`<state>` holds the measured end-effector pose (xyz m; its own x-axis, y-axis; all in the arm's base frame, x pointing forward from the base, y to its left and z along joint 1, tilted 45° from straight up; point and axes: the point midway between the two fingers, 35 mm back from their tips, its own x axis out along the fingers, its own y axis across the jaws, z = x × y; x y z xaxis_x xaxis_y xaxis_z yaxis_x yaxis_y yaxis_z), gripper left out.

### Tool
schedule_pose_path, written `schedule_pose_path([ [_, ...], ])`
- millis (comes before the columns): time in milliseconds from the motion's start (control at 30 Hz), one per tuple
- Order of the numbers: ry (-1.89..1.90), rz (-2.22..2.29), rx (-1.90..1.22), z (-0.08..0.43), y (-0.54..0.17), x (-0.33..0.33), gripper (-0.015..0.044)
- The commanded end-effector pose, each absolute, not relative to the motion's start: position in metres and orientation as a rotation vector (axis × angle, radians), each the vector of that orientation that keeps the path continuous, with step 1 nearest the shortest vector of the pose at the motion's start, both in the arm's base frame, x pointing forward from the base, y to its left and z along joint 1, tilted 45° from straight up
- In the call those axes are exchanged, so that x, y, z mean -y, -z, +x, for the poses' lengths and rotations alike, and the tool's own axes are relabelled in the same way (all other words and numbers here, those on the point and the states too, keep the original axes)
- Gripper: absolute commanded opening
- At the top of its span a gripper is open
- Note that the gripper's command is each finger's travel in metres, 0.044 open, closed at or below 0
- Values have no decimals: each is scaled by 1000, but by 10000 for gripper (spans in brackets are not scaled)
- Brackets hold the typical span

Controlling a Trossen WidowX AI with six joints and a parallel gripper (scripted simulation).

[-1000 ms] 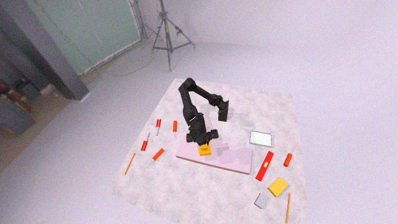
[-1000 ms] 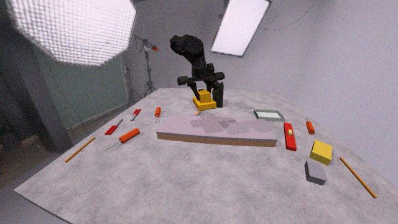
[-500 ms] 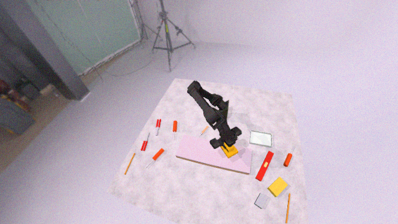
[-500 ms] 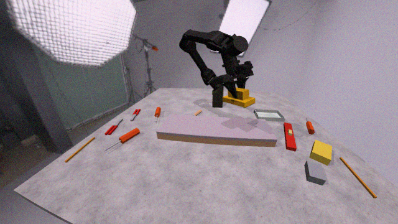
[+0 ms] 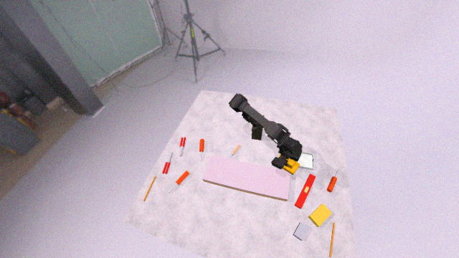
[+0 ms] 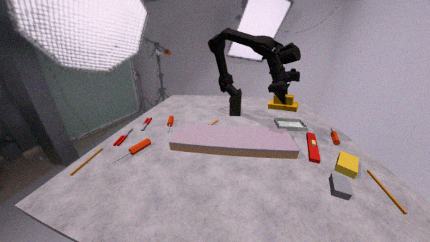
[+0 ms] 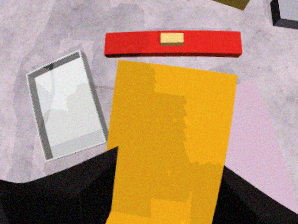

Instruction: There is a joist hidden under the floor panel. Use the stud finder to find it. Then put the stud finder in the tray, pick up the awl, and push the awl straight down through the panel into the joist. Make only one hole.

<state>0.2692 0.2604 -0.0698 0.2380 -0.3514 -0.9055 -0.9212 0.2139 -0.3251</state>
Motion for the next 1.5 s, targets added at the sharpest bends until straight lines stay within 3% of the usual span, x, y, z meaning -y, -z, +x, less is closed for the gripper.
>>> schedule_pose_path([
  [0,-711,-1414,-1336,242,95,-277,0],
  [600,-993,-1699,-1396,122,195,-290,0],
  [1467,-993,-1703,-1396,133,241,-252,0],
])
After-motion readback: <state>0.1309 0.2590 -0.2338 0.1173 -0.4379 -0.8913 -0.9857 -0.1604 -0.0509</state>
